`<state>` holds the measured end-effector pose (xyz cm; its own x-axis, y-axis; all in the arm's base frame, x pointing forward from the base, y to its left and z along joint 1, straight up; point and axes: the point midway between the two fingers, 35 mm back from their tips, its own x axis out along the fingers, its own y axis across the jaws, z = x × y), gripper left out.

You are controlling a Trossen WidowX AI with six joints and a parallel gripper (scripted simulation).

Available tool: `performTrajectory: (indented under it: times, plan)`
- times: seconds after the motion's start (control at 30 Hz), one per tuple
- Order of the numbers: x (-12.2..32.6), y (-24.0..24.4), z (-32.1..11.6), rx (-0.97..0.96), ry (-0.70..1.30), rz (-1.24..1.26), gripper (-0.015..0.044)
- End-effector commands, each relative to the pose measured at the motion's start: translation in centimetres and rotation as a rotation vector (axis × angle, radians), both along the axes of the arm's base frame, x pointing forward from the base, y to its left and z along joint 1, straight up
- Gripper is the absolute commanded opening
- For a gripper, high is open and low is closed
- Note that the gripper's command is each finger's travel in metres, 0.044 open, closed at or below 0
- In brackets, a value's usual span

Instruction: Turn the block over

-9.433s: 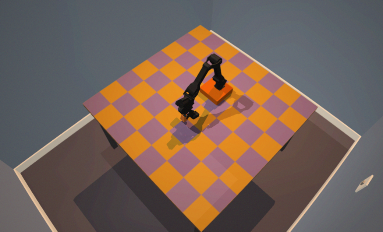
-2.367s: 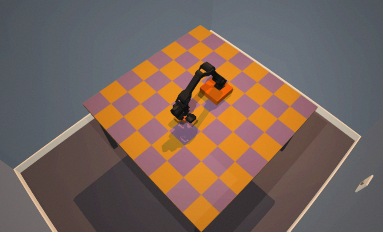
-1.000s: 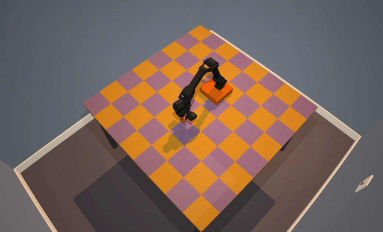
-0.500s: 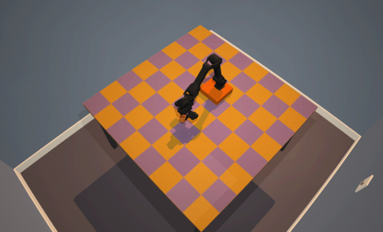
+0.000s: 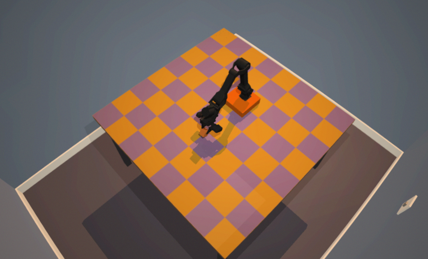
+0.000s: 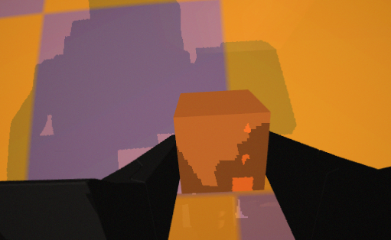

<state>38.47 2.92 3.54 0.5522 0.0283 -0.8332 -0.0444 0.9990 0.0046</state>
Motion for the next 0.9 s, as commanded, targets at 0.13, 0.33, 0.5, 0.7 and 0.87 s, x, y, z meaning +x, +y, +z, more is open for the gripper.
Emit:
performTrajectory:
  times: [0.13,0.33,0.5,0.7,0.87]
  plan:
    - [0.7,0.0,-1.5,0.001,-0.104,-0.003,0.0000]
    - [1.0,0.0,-2.4,0.004,-0.195,-0.003,0.0000]
    - [1.0,0.0,-2.9,0.008,-0.271,-0.003,0.0000]
    - [0.6,0.0,-3.2,0.012,-0.362,-0.004,0.0000]
    - [0.0,-0.1,-3.1,0.015,-0.437,-0.005,0.0000]
